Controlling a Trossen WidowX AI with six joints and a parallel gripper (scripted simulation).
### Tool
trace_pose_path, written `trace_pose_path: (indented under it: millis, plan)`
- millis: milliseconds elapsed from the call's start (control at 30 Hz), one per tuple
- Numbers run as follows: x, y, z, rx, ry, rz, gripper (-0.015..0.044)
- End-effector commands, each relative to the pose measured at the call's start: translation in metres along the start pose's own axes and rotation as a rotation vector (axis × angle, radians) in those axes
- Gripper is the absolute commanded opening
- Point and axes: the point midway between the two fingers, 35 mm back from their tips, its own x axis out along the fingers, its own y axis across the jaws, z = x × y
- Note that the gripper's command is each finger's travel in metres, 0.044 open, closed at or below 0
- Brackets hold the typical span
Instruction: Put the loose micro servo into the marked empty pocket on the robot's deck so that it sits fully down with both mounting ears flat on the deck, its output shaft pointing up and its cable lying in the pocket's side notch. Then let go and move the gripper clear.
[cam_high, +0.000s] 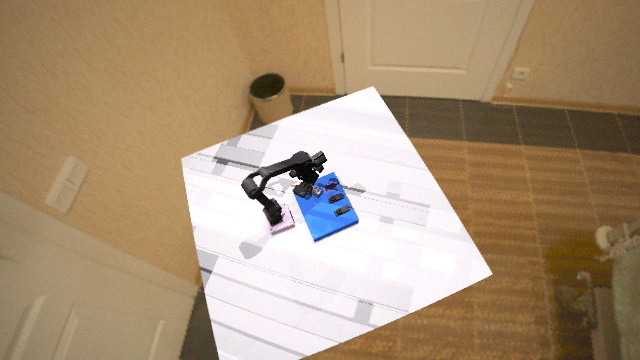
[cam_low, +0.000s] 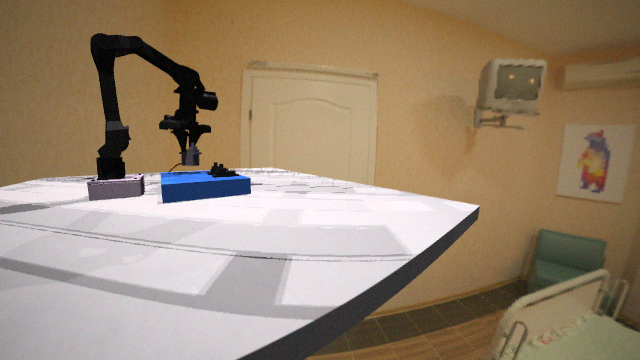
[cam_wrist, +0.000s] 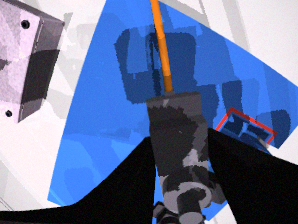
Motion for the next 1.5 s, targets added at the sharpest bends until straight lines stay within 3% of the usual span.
trace_pose_path:
  millis: [0, 1467]
  plan:
    - [-0.0013, -0.0005, -0.0012, 0.091, 0.001, -0.007, 0.0]
    - [-0.0014, -0.0005, -0.0013, 1.617, -0.005, -0.007, 0.0]
